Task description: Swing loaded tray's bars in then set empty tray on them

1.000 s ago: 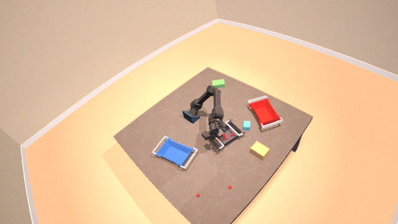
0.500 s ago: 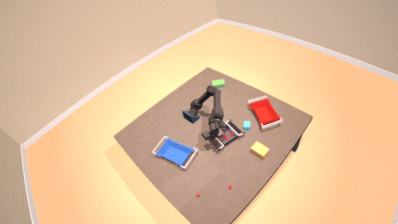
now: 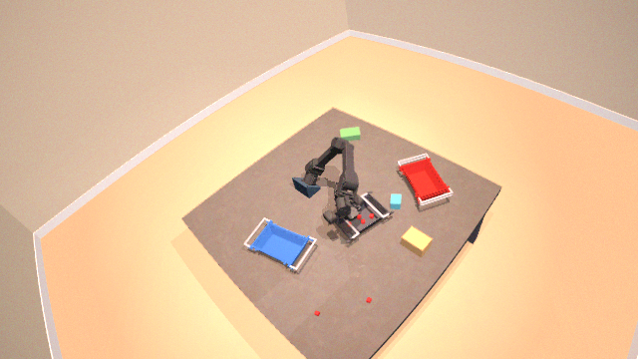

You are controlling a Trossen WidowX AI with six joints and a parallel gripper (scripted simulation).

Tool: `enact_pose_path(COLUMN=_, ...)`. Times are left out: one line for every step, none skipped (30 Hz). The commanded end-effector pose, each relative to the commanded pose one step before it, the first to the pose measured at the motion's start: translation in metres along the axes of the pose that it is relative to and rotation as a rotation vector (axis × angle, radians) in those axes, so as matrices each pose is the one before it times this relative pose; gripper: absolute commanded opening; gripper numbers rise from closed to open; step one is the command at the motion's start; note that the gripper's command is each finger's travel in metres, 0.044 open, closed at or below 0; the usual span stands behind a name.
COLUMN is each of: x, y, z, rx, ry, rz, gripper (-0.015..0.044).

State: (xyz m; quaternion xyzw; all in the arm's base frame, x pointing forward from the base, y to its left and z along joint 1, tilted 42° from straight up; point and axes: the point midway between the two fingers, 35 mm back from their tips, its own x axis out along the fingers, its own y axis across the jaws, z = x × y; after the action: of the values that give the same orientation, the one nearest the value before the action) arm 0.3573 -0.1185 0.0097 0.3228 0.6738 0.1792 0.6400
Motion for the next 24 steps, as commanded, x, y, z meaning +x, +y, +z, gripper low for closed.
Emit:
enact_pose_path(x=0.00009, y=0.00007, z=0.00002, rx=-0.0003, ry=0.00014, rz=0.00023, gripper=0.0000)
enact_pose_path(x=0.00000, y=0.00000, z=0.00000, rx=0.0000, ry=0.00000, rz=0.00000, gripper=0.0000)
enact_pose_path(x=0.00000, y=0.00000, z=0.00000, rx=0.0000, ry=0.00000, rz=0.00000, gripper=0.0000)
enact_pose_path(x=0.00000, y=0.00000, z=0.00000, rx=0.0000, ry=0.00000, rz=0.00000, gripper=0.0000)
enact_pose_path(x=0.00000, y=0.00000, z=0.00000, rx=0.0000, ry=0.00000, rz=0.00000, gripper=0.0000)
enact_pose_path(x=0.00000, y=0.00000, z=0.00000, rx=0.0000, ry=0.00000, rz=0.00000, gripper=0.0000)
enact_pose_path(x=0.00000, y=0.00000, z=0.00000, rx=0.0000, ry=0.00000, rz=0.00000, gripper=0.0000)
enact_pose_path(x=0.00000, y=0.00000, z=0.00000, rx=0.0000, ry=0.00000, rz=0.00000, gripper=0.0000)
enact_pose_path(x=0.00000, y=0.00000, z=0.00000, rx=0.0000, ry=0.00000, rz=0.00000, gripper=0.0000)
enact_pose_path(x=0.00000, y=0.00000, z=0.00000, rx=0.0000, ry=0.00000, rz=0.00000, gripper=0.0000)
enact_pose_path(x=0.00000, y=0.00000, z=0.00000, rx=0.0000, ry=0.00000, rz=0.00000, gripper=0.0000)
enact_pose_path(x=0.00000, y=0.00000, z=0.00000, rx=0.0000, ry=0.00000, rz=0.00000, gripper=0.0000)
enact_pose_path(x=0.00000, y=0.00000, z=0.00000, rx=0.0000, ry=0.00000, rz=0.00000, gripper=0.0000)
enact_pose_path(x=0.00000, y=0.00000, z=0.00000, rx=0.0000, ry=0.00000, rz=0.00000, gripper=0.0000)
enact_pose_path(x=0.00000, y=0.00000, z=0.00000, rx=0.0000, ry=0.00000, rz=0.00000, gripper=0.0000)
enact_pose_path(x=0.00000, y=0.00000, z=0.00000, rx=0.0000, ry=0.00000, rz=0.00000, gripper=0.0000)
enact_pose_path(x=0.00000, y=0.00000, z=0.00000, rx=0.0000, ry=0.00000, rz=0.00000, gripper=0.0000)
enact_pose_path(x=0.00000, y=0.00000, z=0.00000, rx=0.0000, ry=0.00000, rz=0.00000, gripper=0.0000)
enact_pose_path(x=0.00000, y=0.00000, z=0.00000, rx=0.0000, ry=0.00000, rz=0.00000, gripper=0.0000)
enact_pose_path(x=0.00000, y=0.00000, z=0.00000, rx=0.0000, ry=0.00000, rz=0.00000, gripper=0.0026)
enact_pose_path(x=0.00000, y=0.00000, z=0.00000, rx=0.0000, ry=0.00000, rz=0.00000, gripper=0.0053)
enact_pose_path(x=0.00000, y=0.00000, z=0.00000, rx=0.0000, ry=0.00000, rz=0.00000, gripper=0.0079)
enact_pose_path(x=0.00000, y=0.00000, z=0.00000, rx=0.0000, ry=0.00000, rz=0.00000, gripper=0.0105)
enact_pose_path(x=0.00000, y=0.00000, z=0.00000, rx=0.0000, ry=0.00000, rz=0.00000, gripper=0.0131)
